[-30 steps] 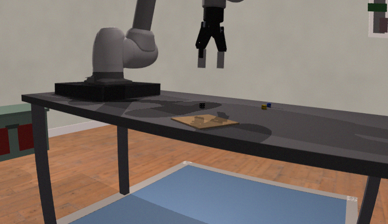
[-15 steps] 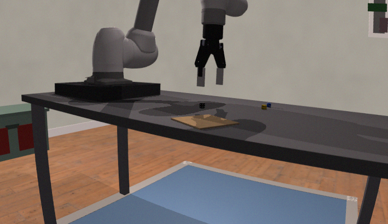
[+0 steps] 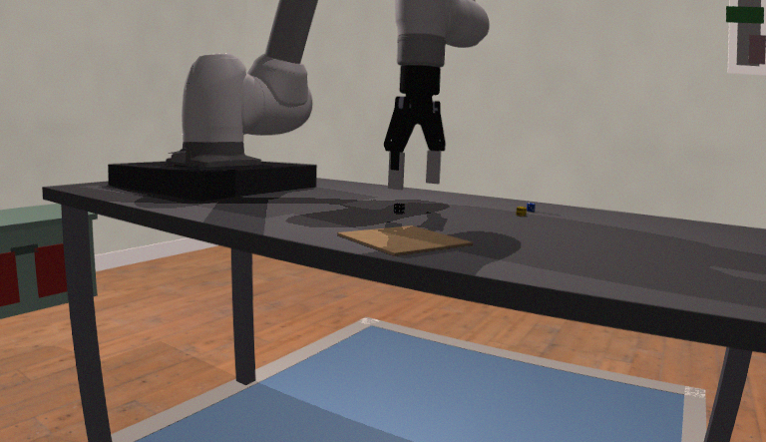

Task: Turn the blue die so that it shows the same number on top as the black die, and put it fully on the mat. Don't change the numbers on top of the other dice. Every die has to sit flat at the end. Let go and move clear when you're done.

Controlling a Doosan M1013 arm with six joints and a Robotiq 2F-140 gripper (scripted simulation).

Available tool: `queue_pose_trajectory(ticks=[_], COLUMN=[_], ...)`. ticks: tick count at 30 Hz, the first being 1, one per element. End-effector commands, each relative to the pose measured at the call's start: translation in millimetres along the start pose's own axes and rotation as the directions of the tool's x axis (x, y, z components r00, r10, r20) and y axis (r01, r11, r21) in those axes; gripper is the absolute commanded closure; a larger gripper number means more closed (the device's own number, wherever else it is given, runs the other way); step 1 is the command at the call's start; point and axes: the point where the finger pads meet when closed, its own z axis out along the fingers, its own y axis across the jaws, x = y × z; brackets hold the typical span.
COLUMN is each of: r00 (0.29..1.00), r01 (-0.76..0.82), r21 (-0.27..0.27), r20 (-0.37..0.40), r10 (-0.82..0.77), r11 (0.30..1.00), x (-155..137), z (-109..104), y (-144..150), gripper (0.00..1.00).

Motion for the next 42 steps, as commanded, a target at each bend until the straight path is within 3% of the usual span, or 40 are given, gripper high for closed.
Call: queue_pose_trajectory(ticks=[1,35,42], r00=[1.0,1.0,1.0], r01=[0.0,0.0,0.0], r21=[0.0,0.0,0.0], r20=[0.0,0.0,0.0], r10=[0.0,0.0,0.0], r11=[1.0,1.0,1.0], x=[0.0,0.4,12.3], z=[-0.1,-0.1,-0.1], y=[0.0,-0.3,-9.2], gripper=[0.0,0.0,0.0])
